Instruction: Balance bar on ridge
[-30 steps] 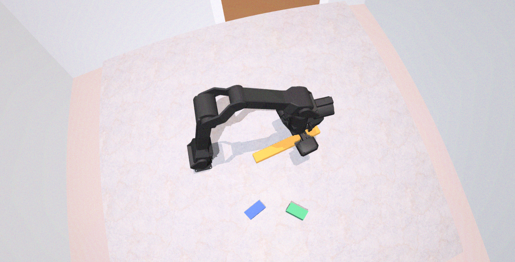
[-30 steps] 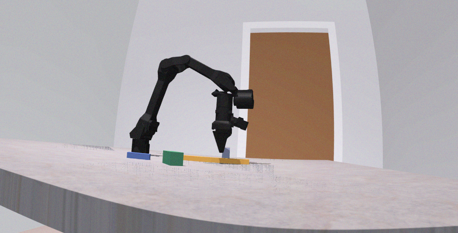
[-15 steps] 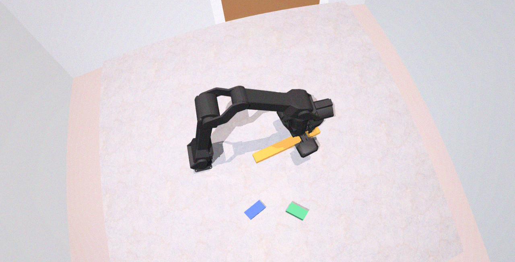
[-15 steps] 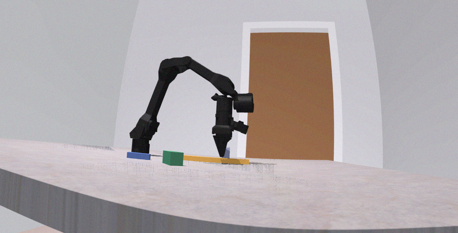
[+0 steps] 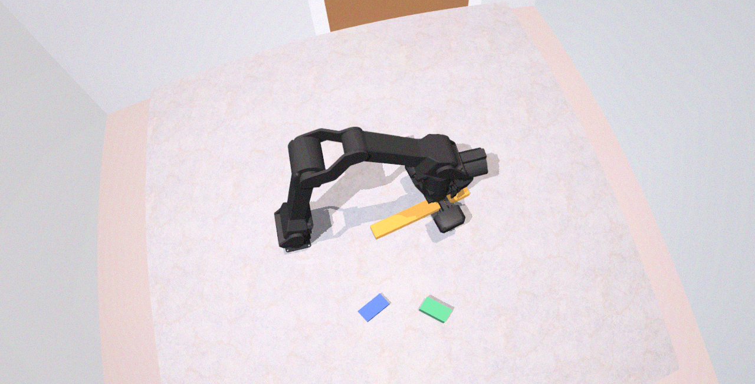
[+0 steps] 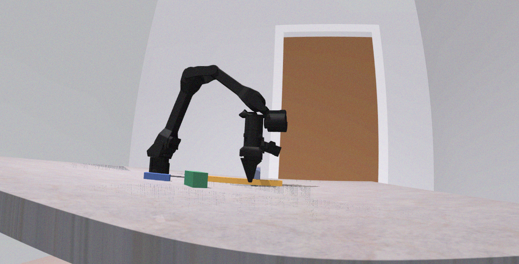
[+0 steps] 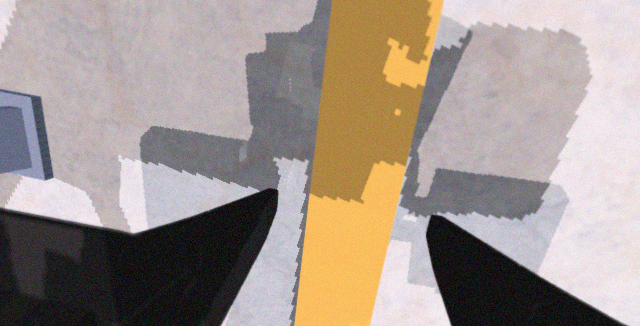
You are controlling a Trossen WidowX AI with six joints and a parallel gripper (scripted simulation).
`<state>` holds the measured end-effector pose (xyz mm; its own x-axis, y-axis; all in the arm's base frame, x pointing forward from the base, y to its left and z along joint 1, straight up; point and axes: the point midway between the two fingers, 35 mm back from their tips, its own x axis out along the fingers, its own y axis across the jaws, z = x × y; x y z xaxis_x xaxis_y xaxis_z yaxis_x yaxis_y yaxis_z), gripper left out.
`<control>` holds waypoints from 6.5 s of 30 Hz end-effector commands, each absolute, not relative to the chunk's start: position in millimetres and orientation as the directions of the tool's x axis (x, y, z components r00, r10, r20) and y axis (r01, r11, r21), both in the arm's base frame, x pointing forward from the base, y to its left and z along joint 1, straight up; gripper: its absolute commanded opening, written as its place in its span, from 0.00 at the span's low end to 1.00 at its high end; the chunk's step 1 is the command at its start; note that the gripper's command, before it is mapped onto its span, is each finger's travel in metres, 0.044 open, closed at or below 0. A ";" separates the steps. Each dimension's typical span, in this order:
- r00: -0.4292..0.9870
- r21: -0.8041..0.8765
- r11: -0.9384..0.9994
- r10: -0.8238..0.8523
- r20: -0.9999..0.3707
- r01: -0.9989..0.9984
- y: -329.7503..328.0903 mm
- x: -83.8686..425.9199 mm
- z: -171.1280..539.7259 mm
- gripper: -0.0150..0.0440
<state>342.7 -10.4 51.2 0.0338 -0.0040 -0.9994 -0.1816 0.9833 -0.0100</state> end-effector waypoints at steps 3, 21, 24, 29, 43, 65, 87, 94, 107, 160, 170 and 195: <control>0.030 -0.006 0.984 -0.001 -1.000 -0.178 -9.8 341.5 49.3 0.79; 0.032 -0.009 0.983 -0.004 -0.999 -0.182 -10.3 342.3 51.0 0.35; 0.032 -0.009 0.983 -0.004 -0.999 -0.181 -10.3 343.2 56.7 0.25; 0.032 -0.009 0.983 -0.003 -0.999 -0.181 -10.3 344.7 69.2 0.25; 0.032 -0.008 0.984 -0.002 -0.999 -0.180 -10.2 345.7 104.9 0.25; 0.030 -0.006 0.984 -0.001 -1.000 -0.178 -9.7 338.5 157.7 0.25; 0.031 -0.018 0.695 0.006 -1.000 -0.719 63.3 353.1 160.7 0.25; 0.031 -0.022 0.540 0.008 -0.999 -0.842 89.6 353.6 161.3 0.25; 0.030 -0.027 0.230 0.012 -0.999 -0.973 138.4 346.6 161.9 0.25; 0.027 -0.029 -0.139 0.017 -0.999 -0.990 196.1 313.2 118.3 0.25; 0.027 -0.029 -0.139 0.017 -0.999 -0.990 196.1 313.2 120.0 0.25; 0.027 -0.029 -0.139 0.017 -0.999 -0.990 196.0 313.3 117.9 0.25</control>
<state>313.4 195.9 118.6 0.0280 0.0156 -0.9995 -0.9903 -0.1353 -0.0299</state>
